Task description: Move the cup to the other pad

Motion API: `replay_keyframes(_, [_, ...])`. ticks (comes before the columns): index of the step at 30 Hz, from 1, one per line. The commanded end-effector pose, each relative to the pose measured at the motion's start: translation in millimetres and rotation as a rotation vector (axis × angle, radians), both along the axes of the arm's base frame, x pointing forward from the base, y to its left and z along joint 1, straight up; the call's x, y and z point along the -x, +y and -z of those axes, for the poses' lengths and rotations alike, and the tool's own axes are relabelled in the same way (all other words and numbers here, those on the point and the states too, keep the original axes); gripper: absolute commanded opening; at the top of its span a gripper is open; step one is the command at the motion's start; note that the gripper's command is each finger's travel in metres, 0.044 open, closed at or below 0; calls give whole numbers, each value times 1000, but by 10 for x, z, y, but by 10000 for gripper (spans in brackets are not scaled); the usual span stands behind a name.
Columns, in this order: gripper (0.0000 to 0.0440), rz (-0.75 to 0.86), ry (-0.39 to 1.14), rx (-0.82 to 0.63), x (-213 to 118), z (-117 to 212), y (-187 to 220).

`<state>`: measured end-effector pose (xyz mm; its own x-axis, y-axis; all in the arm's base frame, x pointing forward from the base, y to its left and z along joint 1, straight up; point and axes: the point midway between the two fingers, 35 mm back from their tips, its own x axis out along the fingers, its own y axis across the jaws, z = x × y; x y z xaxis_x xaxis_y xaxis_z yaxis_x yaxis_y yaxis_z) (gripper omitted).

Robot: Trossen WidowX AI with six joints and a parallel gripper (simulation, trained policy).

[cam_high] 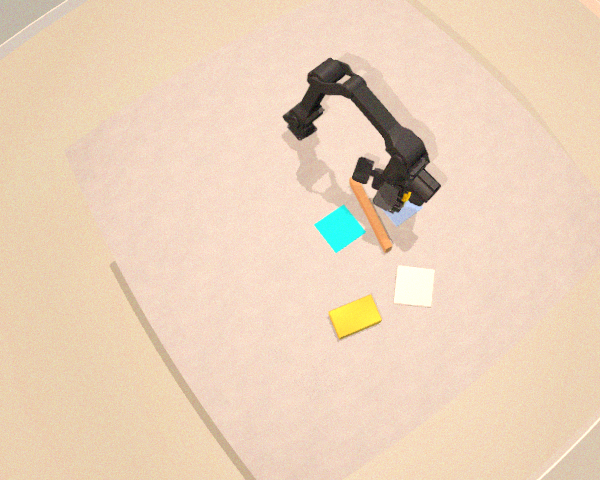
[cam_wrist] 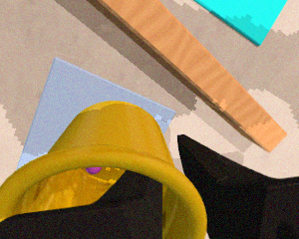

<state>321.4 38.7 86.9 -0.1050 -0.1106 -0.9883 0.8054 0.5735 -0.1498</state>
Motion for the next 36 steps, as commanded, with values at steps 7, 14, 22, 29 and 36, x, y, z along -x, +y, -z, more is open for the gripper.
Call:
replay_keyframes(7, [17, 71, -53, -9, 77, -335, -156])
replay_keyframes(14, [12, 125, -97, -14, 66, -474, -293])
replay_keyframes(22, [6, 186, -151, -12, 26, -563, -512])
replay_keyframes(29, [0, 238, -198, -6, -3, -602, -738])
replay_keyframes(36, [0, 283, -235, 2, -7, -596, -950])
